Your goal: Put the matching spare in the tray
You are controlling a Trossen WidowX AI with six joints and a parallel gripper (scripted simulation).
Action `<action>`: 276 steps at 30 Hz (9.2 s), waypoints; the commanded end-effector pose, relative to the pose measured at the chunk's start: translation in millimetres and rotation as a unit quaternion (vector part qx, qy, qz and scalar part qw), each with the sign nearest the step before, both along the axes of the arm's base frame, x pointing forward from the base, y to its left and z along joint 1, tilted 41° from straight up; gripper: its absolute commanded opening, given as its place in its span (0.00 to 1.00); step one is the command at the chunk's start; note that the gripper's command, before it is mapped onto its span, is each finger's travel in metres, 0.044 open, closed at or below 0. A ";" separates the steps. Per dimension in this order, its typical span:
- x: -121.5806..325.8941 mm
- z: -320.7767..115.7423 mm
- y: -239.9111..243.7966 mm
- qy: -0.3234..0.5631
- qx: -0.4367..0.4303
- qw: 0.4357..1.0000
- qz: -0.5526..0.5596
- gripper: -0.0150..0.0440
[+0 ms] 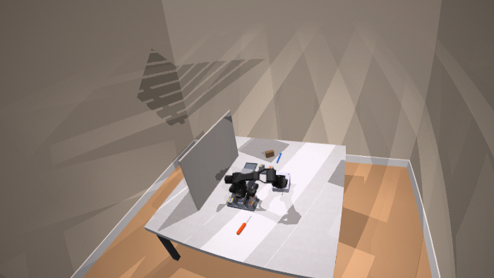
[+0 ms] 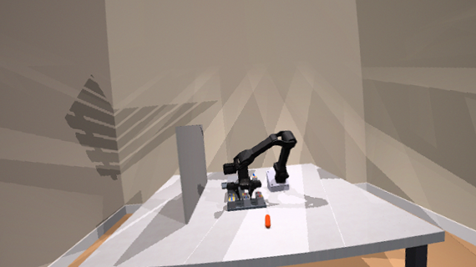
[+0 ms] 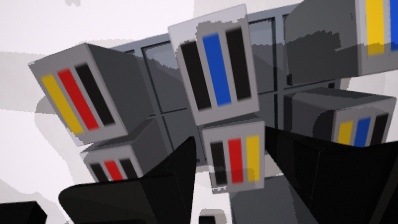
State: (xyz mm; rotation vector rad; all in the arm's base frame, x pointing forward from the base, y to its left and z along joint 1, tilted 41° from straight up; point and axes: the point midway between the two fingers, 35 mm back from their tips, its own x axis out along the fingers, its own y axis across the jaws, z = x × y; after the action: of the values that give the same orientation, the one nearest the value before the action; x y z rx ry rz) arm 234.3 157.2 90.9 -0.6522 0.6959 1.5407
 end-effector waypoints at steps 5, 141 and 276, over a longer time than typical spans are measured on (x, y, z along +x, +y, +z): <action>0.0 0.1 -0.1 0.000 0.000 1.000 0.000 0.51; 116.7 -119.6 -363.1 -0.007 -0.017 1.000 -0.014 0.25; 117.7 -200.6 -300.1 -0.005 -0.012 1.000 -0.005 0.25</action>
State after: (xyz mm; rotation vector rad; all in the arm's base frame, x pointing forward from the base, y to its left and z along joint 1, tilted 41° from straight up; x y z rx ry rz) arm 352.1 -145.4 -107.6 -0.6771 0.7112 1.5233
